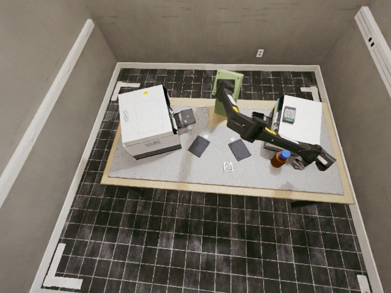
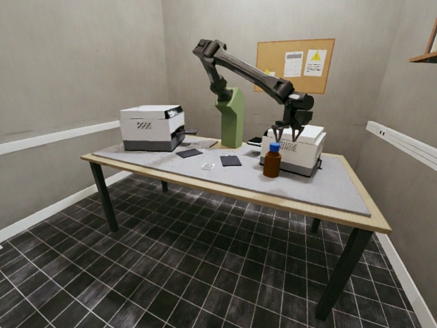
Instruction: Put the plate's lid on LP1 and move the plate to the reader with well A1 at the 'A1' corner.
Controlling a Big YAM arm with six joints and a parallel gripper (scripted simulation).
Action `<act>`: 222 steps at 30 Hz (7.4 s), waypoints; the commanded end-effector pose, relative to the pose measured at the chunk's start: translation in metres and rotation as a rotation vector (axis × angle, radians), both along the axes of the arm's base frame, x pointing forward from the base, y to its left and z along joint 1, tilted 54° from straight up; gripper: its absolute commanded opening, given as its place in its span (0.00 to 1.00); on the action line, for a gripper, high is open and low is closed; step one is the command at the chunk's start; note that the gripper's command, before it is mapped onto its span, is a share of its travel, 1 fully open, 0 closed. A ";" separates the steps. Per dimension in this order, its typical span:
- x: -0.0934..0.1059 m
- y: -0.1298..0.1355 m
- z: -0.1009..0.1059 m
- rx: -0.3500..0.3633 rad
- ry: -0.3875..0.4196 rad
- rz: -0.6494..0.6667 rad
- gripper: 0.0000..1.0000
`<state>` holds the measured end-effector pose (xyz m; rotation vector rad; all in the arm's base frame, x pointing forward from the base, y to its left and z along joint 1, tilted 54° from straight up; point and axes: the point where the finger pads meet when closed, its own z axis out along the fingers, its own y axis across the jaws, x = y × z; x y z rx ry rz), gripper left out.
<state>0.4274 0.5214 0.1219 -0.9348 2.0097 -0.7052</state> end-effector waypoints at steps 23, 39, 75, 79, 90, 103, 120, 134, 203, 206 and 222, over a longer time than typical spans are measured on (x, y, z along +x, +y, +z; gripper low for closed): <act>0.012 -0.038 0.028 0.061 0.004 -0.056 1.00; 0.018 -0.091 0.031 0.139 0.028 -0.124 1.00; 0.019 -0.220 0.052 0.250 0.033 -0.215 1.00; 0.018 -0.235 0.058 0.283 0.028 -0.231 1.00; 0.009 -0.269 0.057 0.278 0.031 -0.229 1.00; -0.004 -0.304 0.060 0.383 0.015 -0.291 1.00; -0.028 -0.358 0.050 0.433 0.008 -0.326 1.00; -0.057 -0.406 0.035 0.481 -0.009 -0.357 1.00; -0.138 -0.465 -0.054 0.385 0.005 -0.250 1.00; -0.141 -0.464 -0.063 0.343 0.035 -0.235 1.00; -0.142 -0.422 -0.089 0.030 0.173 -0.010 1.00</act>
